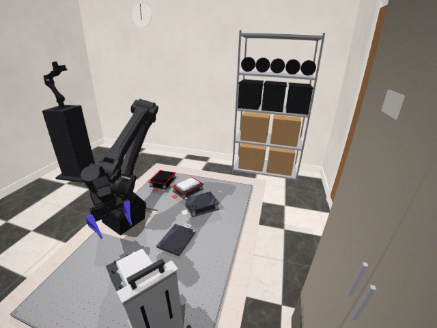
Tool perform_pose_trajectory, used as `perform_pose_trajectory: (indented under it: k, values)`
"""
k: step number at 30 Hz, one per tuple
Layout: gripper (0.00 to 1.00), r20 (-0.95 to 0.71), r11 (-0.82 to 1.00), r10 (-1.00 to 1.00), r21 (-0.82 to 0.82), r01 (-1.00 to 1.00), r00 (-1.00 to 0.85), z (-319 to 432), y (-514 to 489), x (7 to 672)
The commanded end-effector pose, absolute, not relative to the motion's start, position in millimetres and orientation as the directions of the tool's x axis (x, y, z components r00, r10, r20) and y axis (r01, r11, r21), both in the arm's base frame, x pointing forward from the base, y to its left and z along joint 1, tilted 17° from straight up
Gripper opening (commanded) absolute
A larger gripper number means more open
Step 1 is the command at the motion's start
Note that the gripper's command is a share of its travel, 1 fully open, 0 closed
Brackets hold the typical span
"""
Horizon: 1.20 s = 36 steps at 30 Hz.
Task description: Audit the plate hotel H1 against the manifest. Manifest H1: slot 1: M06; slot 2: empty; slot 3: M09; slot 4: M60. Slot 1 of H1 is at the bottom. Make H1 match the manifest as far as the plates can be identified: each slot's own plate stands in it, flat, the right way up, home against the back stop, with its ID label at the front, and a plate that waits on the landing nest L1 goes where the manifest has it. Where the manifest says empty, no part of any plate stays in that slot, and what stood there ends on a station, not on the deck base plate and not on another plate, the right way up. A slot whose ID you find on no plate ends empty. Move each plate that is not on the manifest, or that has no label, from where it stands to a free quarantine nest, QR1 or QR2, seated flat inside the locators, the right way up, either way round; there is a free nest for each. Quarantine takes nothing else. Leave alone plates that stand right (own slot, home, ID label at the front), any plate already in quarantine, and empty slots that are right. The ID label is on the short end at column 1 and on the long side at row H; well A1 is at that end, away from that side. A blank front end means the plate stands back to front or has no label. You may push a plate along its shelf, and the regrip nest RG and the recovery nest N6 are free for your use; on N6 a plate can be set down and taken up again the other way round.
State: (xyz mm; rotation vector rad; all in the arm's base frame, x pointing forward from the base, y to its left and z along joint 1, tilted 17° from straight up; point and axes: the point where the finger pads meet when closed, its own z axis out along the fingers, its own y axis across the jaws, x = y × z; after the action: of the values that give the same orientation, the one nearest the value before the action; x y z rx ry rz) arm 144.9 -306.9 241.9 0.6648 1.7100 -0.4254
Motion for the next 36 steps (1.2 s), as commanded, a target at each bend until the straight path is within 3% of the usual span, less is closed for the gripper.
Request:
perform_pose_trajectory:
  k: [1,36]
  values:
    - [1.0,-0.971,0.772,0.199,0.072,0.631,-0.132,243,-310,150]
    - [1.0,-0.981,0.775,0.152,0.045,0.631,-0.117,251,-350,192]
